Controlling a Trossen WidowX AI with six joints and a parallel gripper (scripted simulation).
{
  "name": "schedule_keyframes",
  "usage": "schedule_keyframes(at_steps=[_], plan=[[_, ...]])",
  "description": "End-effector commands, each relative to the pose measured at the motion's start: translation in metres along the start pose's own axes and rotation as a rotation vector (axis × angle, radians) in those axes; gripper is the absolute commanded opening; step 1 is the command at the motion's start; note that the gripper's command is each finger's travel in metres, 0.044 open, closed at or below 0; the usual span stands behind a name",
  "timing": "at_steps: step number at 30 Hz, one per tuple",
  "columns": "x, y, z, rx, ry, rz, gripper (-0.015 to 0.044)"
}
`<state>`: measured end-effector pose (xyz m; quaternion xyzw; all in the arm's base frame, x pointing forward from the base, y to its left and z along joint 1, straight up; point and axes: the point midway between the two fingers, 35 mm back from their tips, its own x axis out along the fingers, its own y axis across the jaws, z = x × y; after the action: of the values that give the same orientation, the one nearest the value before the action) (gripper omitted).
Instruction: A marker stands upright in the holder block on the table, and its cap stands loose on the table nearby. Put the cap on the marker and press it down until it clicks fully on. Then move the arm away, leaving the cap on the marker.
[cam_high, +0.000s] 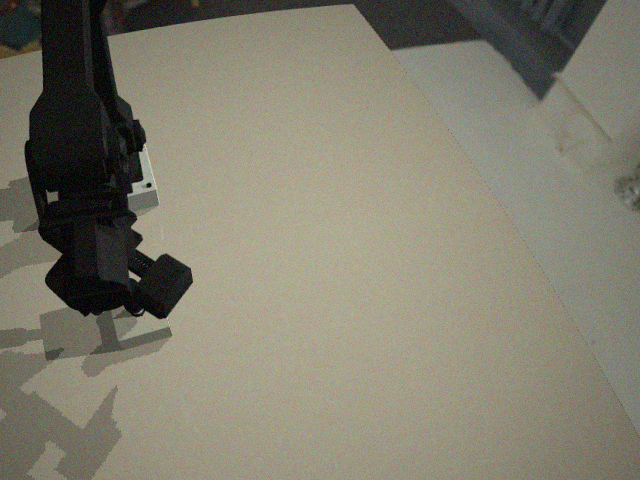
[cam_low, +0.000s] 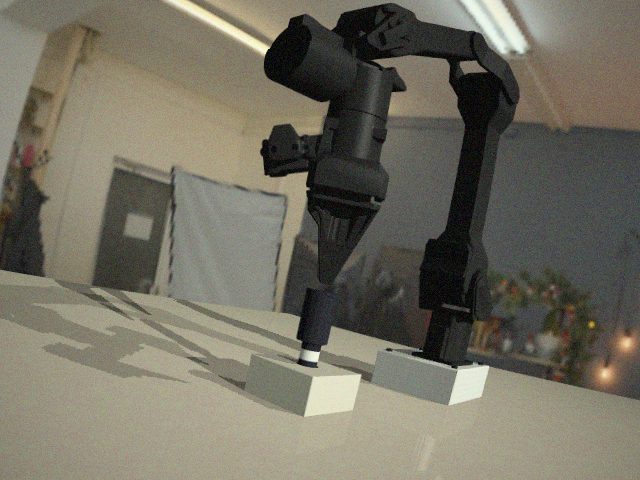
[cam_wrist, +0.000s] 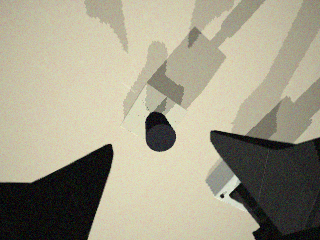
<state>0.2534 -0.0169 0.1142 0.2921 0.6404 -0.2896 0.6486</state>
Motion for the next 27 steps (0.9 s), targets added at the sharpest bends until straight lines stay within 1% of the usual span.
schedule_keyframes(at_steps=[1,3,5,12,14,20,27], plan=[[-0.0305,-0.0004,-0.0003,0.000,-0.014,0.014,0.0440],[-0.0305,-0.0004,-0.0003,0.000,-0.014,0.014,0.0440],[-0.0298,-0.0004,-0.0004,-0.066,-0.014,0.014,0.0387],[-0.0226,-0.0004,-0.0013,-0.742,-0.016,0.010,0.0204],[-0.0212,-0.0004,-0.0014,-0.873,-0.016,0.010,0.0151],[-0.0211,-0.0004,-0.0015,-0.889,-0.016,0.010,0.0000],[-0.0211,-0.0004,-0.0015,-0.889,-0.016,0.010,0.0000]])
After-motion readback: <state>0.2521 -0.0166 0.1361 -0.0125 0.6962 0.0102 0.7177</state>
